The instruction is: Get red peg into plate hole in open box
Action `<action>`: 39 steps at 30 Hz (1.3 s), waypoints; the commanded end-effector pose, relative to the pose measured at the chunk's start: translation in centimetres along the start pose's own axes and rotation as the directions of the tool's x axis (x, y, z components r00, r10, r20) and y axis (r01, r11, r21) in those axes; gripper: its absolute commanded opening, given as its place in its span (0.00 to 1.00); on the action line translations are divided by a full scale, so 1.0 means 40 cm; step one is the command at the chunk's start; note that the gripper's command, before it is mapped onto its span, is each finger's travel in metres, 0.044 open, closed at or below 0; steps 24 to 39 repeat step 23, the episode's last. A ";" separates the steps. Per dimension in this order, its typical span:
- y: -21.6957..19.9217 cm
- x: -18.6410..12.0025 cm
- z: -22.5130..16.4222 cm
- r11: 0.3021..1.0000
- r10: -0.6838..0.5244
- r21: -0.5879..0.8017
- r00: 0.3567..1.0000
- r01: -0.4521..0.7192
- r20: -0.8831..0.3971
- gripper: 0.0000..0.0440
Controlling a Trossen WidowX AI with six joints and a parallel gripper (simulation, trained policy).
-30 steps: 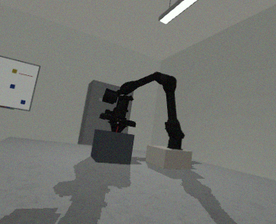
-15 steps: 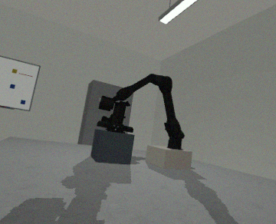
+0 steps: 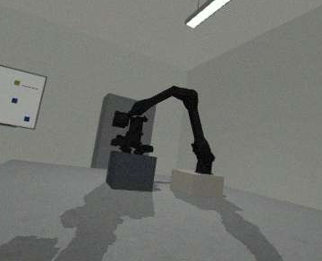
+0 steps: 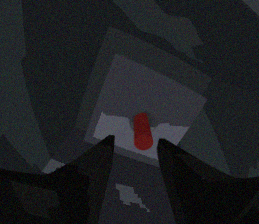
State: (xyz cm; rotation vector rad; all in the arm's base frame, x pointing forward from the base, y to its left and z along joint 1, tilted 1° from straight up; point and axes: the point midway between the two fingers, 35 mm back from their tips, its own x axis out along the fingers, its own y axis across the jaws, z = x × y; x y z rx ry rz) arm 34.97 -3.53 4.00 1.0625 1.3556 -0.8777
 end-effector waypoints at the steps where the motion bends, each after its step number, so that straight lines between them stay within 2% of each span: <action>1: 0.007 -0.012 0.002 1.000 0.010 0.002 0.999 -0.010 -0.034 0.39; 23: 0.040 -0.105 0.043 0.992 0.114 0.063 0.980 -0.105 -0.162 0.54; 39: 0.040 -0.105 0.043 0.992 0.114 0.063 0.980 -0.105 -0.162 0.54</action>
